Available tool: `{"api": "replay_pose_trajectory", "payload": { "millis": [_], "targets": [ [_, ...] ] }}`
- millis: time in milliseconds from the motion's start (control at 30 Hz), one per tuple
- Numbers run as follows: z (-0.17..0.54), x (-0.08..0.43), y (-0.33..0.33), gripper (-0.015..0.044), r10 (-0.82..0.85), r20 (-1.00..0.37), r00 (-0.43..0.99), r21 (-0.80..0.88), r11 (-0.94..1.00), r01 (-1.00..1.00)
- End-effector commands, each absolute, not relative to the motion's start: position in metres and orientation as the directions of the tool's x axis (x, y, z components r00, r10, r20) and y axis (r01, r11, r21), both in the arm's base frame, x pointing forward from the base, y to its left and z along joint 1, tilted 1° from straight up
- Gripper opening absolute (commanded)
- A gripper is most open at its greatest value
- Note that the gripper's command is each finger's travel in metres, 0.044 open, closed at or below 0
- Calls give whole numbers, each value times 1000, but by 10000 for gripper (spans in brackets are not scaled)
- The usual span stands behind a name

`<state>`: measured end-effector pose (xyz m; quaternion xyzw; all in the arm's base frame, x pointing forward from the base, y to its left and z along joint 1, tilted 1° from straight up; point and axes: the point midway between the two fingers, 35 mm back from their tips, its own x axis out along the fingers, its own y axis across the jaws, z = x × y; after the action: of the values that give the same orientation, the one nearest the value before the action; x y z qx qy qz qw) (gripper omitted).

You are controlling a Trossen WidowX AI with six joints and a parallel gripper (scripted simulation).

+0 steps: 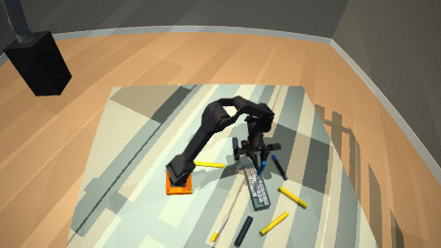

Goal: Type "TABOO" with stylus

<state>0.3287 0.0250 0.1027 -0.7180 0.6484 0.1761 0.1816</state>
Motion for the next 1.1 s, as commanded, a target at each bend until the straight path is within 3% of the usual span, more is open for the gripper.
{"api": "replay_pose_trajectory", "payload": {
  "millis": [0,100,767,1067],
  "targets": [
    [102,328,25,44,-867,-488,97,-31,-93,-995],
    [102,330,22,0,-866,-490,97,-31,-94,-995],
    [109,360,-82,0,-870,-483,100,-32,-96,-995],
    [92,360,-87,0,-871,-480,99,-32,-95,-995]
  ]
}}
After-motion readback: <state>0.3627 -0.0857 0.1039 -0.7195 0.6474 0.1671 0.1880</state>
